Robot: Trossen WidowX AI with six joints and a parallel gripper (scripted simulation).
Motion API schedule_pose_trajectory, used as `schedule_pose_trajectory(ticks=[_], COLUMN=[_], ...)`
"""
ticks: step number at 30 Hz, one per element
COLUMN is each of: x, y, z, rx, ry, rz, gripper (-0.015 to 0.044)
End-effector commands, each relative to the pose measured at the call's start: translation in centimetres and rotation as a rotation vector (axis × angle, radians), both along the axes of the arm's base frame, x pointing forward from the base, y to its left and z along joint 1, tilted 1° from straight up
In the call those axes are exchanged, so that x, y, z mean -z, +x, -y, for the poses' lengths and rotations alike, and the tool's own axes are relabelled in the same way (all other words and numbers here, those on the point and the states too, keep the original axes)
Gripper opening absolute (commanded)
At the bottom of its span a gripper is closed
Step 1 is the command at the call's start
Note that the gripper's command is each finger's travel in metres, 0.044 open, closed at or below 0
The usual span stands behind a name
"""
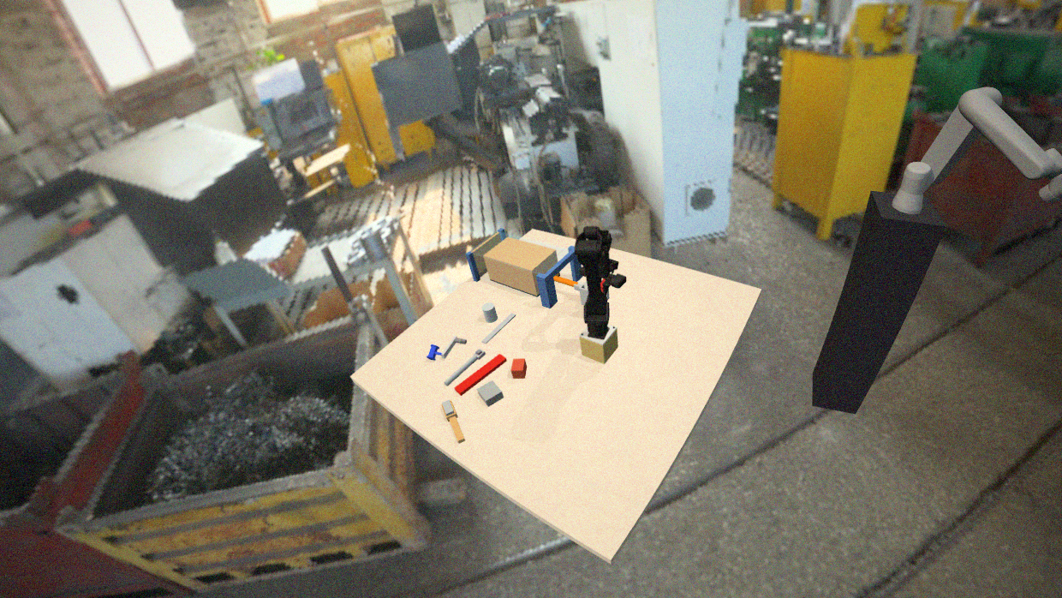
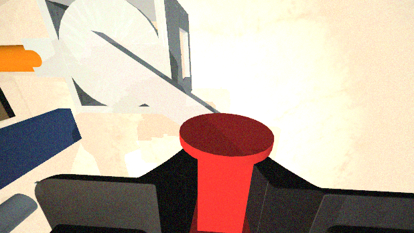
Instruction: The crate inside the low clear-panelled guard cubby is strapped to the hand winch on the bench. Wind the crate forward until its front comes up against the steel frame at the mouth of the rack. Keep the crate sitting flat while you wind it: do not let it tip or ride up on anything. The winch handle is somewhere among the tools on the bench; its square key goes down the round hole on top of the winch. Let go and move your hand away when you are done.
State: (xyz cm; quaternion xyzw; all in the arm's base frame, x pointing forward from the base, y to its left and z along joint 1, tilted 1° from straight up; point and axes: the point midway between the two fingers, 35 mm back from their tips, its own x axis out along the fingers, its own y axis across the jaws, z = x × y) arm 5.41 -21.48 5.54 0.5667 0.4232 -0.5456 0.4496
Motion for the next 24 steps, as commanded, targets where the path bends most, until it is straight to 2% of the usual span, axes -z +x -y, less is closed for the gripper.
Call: schedule_pose_trajectory(ticks=[1,24], x=[0.1,0.0], y=[-1.2,-2.4], z=[1.4,3.8], rx=[0.021,0.021], ry=[-0.029,-0.031], rz=[-0.034,-0.035], gripper=[0.0,0.0])
